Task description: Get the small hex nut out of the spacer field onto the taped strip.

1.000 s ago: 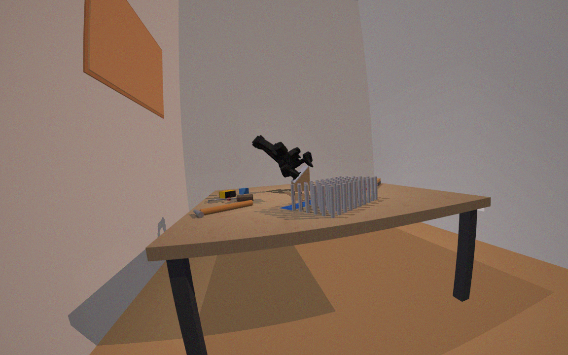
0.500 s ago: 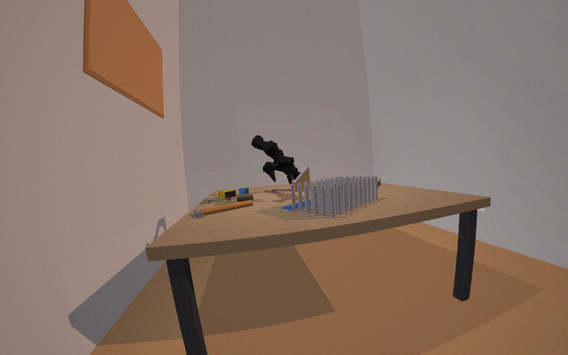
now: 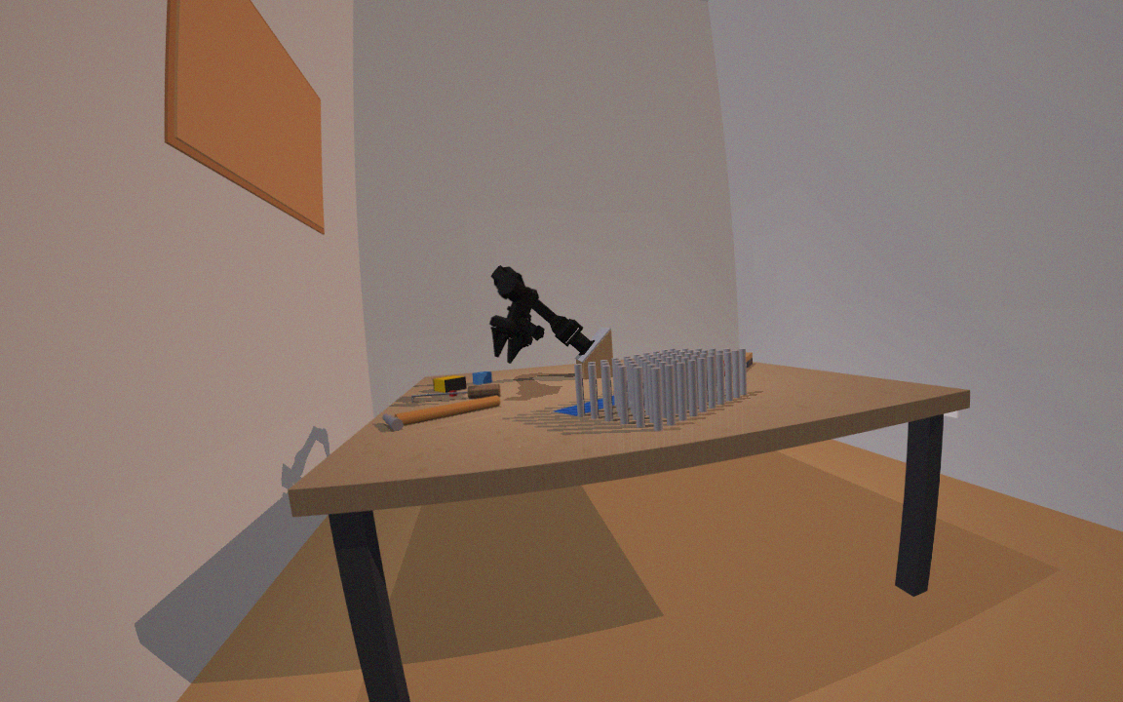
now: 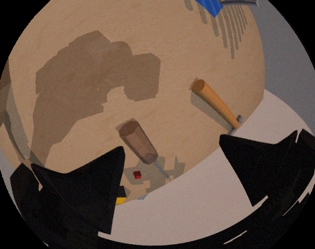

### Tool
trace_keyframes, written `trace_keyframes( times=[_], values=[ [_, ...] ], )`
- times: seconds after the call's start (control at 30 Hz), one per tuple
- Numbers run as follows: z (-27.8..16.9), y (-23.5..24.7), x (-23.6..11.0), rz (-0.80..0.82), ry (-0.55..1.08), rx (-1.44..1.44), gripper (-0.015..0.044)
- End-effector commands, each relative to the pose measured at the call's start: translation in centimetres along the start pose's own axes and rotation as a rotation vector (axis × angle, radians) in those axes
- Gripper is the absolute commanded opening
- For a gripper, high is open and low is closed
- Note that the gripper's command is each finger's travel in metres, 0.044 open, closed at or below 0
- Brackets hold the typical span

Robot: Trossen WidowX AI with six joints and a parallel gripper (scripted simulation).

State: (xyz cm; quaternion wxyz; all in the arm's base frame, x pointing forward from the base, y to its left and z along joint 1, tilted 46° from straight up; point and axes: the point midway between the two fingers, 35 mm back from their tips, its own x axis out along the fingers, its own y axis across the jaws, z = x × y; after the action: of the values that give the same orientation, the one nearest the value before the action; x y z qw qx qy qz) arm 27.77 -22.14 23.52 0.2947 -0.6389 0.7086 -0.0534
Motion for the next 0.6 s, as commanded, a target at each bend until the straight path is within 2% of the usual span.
trace_keyframes(
  times=[0.0, 0.4, 0.57],
  values=[
    [-7.1, 0.8, -0.9, 0.129, 0.220, -0.368, 0.0440],
    [-7.2, 0.9, -0.8, 0.135, 0.225, -0.379, 0.0440],
    [-6.3, 1.8, 2.9, 0.140, 0.216, -0.375, 0.0440]
  ],
)
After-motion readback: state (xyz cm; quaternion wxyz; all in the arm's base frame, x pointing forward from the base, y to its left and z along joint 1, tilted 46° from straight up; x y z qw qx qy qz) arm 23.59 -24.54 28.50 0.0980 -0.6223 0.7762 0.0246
